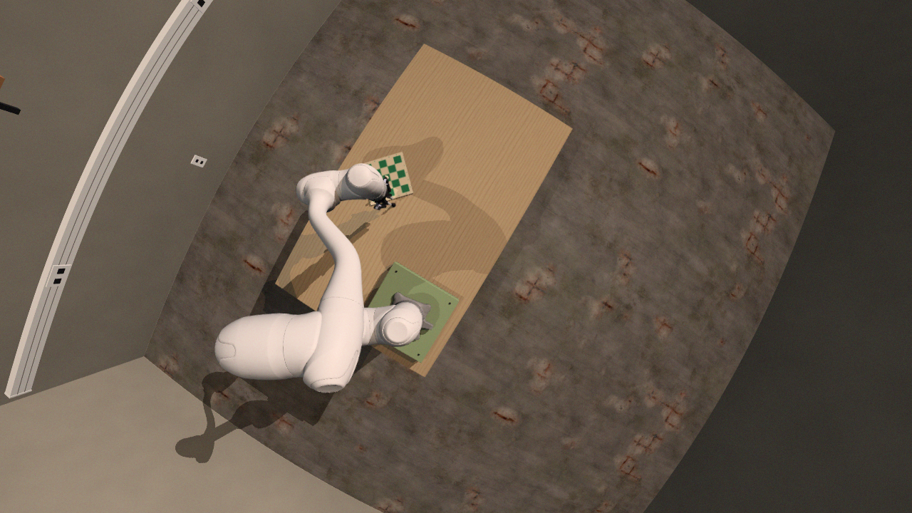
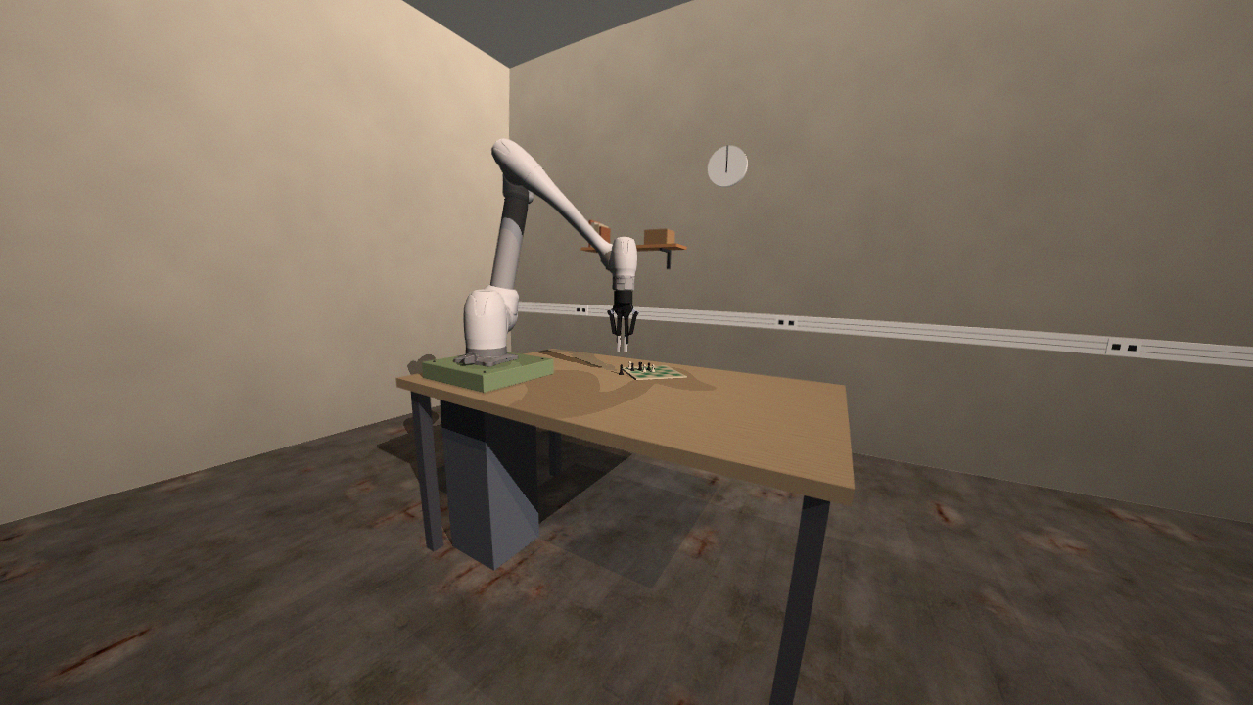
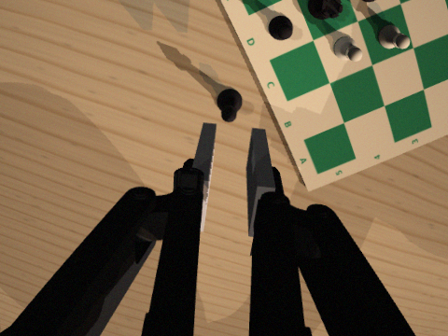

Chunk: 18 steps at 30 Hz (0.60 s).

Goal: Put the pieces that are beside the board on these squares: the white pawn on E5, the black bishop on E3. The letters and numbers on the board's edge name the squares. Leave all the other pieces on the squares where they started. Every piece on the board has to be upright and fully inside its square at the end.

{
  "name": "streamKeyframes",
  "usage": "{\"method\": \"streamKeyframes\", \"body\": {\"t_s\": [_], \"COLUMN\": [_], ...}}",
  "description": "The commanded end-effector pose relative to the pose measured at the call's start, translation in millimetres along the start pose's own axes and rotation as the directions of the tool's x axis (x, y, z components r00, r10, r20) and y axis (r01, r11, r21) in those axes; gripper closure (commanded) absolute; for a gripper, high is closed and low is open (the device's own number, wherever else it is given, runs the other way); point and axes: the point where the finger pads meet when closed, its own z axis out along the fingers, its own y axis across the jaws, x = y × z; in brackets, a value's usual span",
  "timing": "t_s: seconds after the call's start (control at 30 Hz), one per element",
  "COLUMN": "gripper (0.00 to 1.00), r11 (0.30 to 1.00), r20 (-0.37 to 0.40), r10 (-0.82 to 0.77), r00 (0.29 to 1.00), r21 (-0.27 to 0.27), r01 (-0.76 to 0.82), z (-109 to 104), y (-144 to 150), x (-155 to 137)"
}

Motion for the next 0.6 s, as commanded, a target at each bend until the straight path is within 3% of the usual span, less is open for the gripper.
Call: {"method": "streamKeyframes", "body": {"t_s": [0.0,0.57], "gripper": [0.78,0.78], "r11": [1.0,1.0], "r20": [0.0,0.0], "r10": [0.0,0.0], "r00": [1.0,1.0], "r21": [0.006,0.006], "r01": [0.0,0.0], "z": [9.4,32.5], "y": [-2.7,-2.7], "x": [-1.6,-1.9]}}
